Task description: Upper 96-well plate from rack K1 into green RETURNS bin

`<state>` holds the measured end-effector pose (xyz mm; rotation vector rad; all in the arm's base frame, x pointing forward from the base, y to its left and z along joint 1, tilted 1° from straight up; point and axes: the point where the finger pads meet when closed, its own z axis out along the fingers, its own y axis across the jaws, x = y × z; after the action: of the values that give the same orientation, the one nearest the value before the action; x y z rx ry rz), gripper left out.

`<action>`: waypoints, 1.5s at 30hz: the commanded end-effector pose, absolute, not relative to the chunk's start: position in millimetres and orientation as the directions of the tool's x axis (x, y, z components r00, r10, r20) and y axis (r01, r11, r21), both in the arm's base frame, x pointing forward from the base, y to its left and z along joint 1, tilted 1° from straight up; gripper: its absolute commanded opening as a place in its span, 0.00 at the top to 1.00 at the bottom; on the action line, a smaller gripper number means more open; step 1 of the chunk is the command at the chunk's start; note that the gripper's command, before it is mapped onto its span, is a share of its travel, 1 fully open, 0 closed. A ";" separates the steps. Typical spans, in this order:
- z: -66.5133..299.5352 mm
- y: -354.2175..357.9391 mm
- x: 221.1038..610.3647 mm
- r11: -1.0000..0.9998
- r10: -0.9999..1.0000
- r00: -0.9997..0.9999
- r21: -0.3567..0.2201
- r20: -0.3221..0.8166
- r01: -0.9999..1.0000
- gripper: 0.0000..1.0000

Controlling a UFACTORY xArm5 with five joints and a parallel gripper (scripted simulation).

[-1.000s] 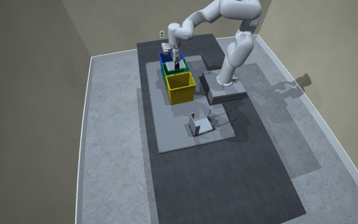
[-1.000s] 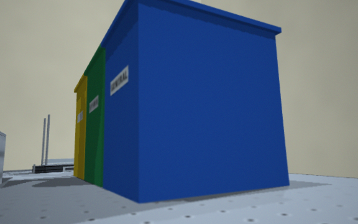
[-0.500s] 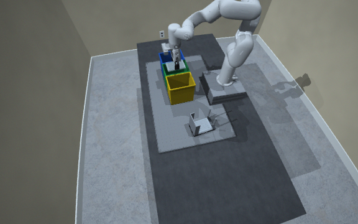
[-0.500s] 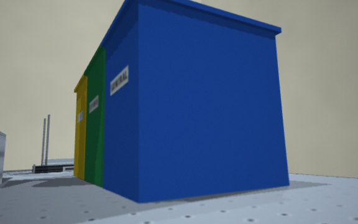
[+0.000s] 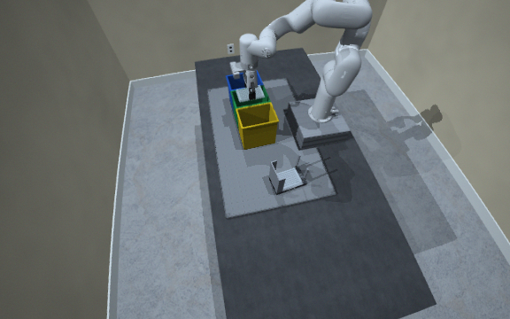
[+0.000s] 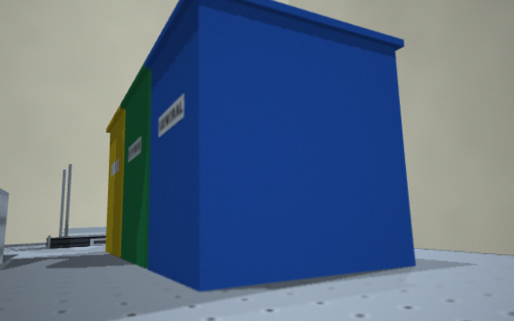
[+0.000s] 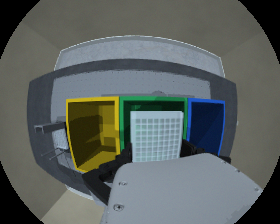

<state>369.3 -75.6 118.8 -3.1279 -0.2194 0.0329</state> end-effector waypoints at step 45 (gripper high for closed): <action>125.7 -75.8 370.6 -0.990 0.140 0.990 -0.006 -0.017 0.140 0.00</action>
<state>368.8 -75.5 117.7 -3.1275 -0.2193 0.0353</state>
